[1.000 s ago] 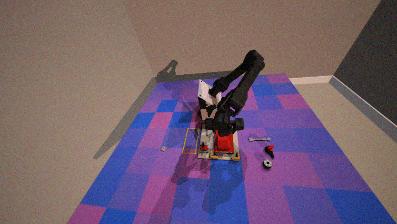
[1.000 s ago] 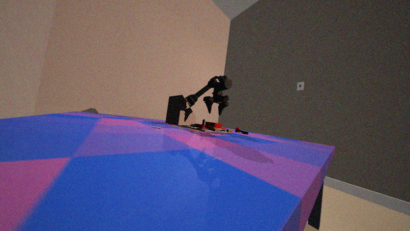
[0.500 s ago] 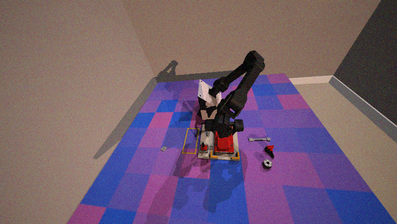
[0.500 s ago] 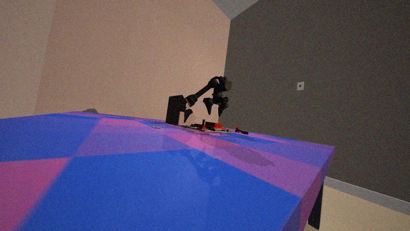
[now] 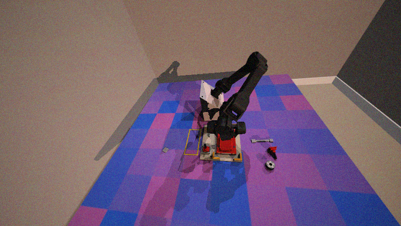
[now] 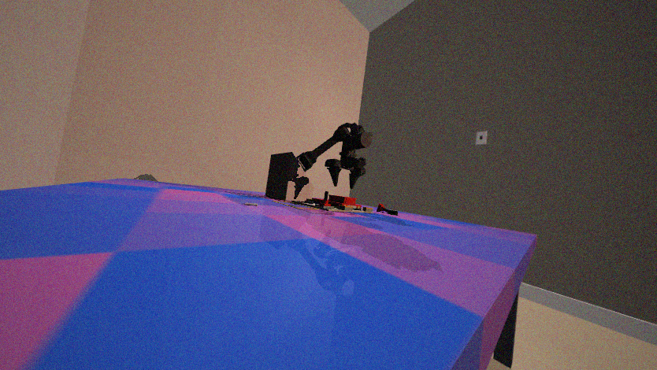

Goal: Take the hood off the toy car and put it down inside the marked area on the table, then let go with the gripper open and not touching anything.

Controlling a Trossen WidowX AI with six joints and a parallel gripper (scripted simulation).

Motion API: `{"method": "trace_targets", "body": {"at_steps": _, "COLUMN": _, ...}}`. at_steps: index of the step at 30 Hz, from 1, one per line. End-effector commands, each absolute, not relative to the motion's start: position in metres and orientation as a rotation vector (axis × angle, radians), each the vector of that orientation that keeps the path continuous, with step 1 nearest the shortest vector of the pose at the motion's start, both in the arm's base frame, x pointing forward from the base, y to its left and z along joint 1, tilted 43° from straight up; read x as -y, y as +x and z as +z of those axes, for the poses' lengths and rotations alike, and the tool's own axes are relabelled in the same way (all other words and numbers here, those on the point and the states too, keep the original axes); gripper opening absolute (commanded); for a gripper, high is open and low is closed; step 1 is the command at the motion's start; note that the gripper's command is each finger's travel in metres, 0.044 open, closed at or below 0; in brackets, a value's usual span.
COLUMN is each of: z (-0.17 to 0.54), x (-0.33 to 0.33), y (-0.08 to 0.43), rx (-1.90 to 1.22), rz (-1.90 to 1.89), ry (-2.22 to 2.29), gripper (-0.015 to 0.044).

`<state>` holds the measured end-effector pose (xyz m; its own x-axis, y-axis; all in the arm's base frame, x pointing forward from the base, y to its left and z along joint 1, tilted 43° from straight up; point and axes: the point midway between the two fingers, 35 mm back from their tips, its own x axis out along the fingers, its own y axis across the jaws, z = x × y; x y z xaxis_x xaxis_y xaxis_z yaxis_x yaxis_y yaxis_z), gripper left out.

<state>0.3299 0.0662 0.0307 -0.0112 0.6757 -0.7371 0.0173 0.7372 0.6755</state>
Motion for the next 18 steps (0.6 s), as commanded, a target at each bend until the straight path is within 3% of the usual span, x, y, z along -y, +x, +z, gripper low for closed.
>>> {"method": "trace_targets", "body": {"at_steps": 1, "z": 0.0281, "x": -0.0683, "y": 0.3297, "rx": -1.512, "rz": 0.572, "ry": 0.6, "gripper": 0.044}}
{"method": "trace_targets", "body": {"at_steps": 18, "z": 0.0198, "x": -0.0757, "y": 0.3297, "rx": -1.512, "rz": 0.573, "ry": 0.601, "gripper": 0.044}}
